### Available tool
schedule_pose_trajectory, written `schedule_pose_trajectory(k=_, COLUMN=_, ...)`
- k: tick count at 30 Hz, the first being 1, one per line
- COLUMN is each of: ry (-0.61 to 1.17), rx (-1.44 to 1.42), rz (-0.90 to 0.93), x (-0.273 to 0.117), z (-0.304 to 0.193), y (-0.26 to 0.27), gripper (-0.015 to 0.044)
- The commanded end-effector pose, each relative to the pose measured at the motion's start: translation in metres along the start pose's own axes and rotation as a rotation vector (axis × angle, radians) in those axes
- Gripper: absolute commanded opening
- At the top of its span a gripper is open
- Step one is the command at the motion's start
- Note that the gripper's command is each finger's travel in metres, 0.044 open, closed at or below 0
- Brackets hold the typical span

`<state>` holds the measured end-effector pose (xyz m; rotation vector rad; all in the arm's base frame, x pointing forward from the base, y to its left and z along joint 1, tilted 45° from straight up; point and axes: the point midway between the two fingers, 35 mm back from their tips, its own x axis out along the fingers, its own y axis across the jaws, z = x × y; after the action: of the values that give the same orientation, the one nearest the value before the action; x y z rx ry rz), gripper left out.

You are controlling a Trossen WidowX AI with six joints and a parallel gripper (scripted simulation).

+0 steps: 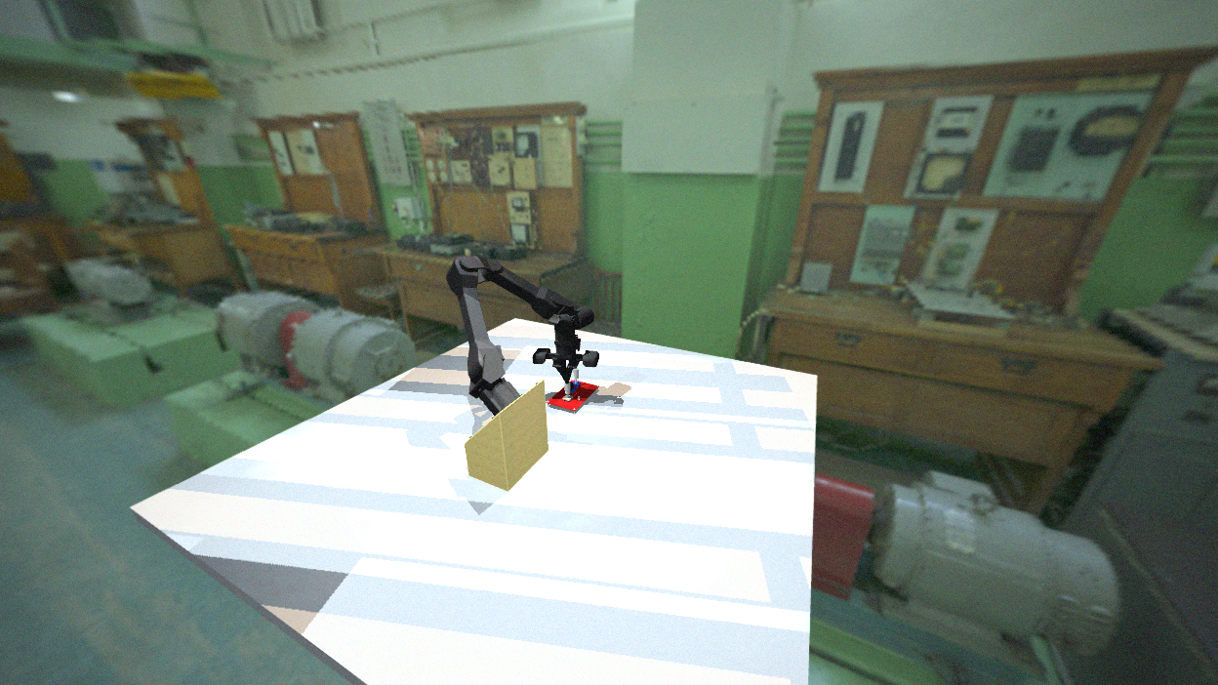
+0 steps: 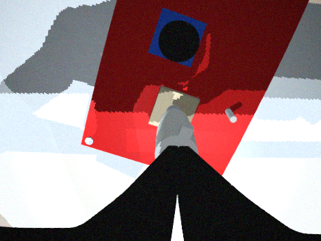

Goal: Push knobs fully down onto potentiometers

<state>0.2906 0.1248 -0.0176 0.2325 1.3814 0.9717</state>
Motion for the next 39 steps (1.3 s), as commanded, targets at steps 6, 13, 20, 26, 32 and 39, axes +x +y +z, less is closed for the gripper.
schedule_pose_trajectory(k=6, ry=0.002, rx=-0.003, rz=0.011, x=0.0084, z=0.0003, y=0.0006, gripper=0.0)
schedule_pose_trajectory(k=13, ry=0.002, rx=-0.003, rz=0.011, x=0.0085, z=0.0003, y=0.0006, gripper=0.0)
schedule_pose_trajectory(k=20, ry=0.002, rx=-0.003, rz=0.011, x=0.0107, z=0.0003, y=0.0007, gripper=0.0)
schedule_pose_trajectory(k=26, ry=0.002, rx=-0.003, rz=0.011, x=0.0107, z=0.0003, y=0.0007, gripper=0.0)
schedule_pose_trajectory(k=32, ry=0.002, rx=-0.003, rz=0.011, x=0.0112, z=0.0003, y=0.0007, gripper=0.0)
schedule_pose_trajectory(k=39, ry=0.002, rx=-0.003, rz=0.011, x=0.0114, z=0.0003, y=0.0007, gripper=0.0)
